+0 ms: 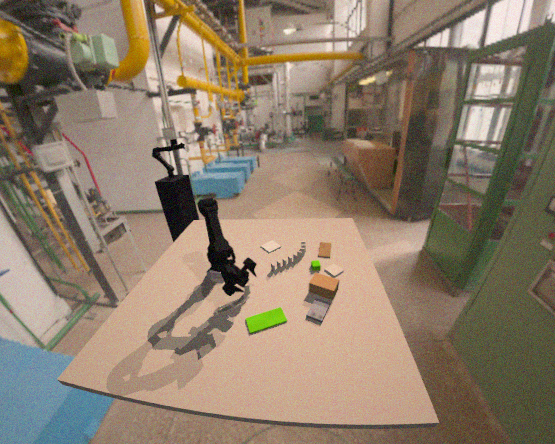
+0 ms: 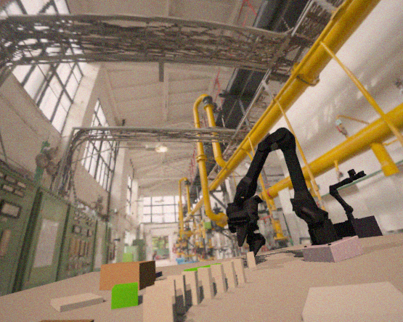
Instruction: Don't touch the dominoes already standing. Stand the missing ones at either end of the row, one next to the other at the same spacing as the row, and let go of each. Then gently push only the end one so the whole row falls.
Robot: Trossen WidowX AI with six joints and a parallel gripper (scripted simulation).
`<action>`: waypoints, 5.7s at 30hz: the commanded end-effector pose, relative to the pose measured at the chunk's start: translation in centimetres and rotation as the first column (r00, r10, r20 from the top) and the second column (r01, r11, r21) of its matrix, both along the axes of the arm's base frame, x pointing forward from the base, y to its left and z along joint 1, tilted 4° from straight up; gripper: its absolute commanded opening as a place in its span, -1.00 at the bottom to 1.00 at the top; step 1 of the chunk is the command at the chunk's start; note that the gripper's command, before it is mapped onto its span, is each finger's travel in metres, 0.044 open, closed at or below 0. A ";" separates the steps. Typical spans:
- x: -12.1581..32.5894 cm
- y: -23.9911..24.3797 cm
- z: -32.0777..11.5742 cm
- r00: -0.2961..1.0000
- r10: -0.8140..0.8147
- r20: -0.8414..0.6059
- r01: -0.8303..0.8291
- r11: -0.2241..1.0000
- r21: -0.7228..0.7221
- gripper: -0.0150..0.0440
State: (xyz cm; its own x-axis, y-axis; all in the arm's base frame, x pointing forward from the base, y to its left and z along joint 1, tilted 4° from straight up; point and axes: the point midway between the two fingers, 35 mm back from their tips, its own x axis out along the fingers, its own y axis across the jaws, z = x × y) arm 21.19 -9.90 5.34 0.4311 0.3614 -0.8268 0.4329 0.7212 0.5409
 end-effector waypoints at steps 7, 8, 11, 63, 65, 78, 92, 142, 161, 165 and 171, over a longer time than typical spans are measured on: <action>-0.5 0.2 6.1 0.674 -0.643 -0.365 0.558 0.766 -0.320 1.00; -0.5 0.2 6.1 0.674 -0.643 -0.365 0.558 0.766 -0.320 1.00; -0.5 0.2 6.1 0.674 -0.643 -0.365 0.558 0.766 -0.320 1.00; 0.2 0.1 -1.9 0.674 -0.642 -0.365 0.557 0.766 -0.319 0.02; 0.2 0.1 -1.9 0.674 -0.642 -0.365 0.557 0.766 -0.319 -0.13; 0.6 -0.2 1.8 0.675 -0.641 -0.364 0.556 0.767 -0.319 -0.13; -1.0 0.3 11.9 0.678 -0.637 -0.365 0.553 0.770 -0.318 -0.13; 5.2 15.8 8.3 0.264 0.877 -0.401 -0.891 0.063 -0.449 -0.13; 5.3 15.7 -0.6 0.264 0.877 -0.401 -0.891 0.063 -0.449 -0.13; 5.3 15.7 -0.9 0.264 0.877 -0.401 -0.892 0.063 -0.449 -0.13; 5.3 15.7 -0.9 0.264 0.877 -0.401 -0.892 0.063 -0.449 -0.13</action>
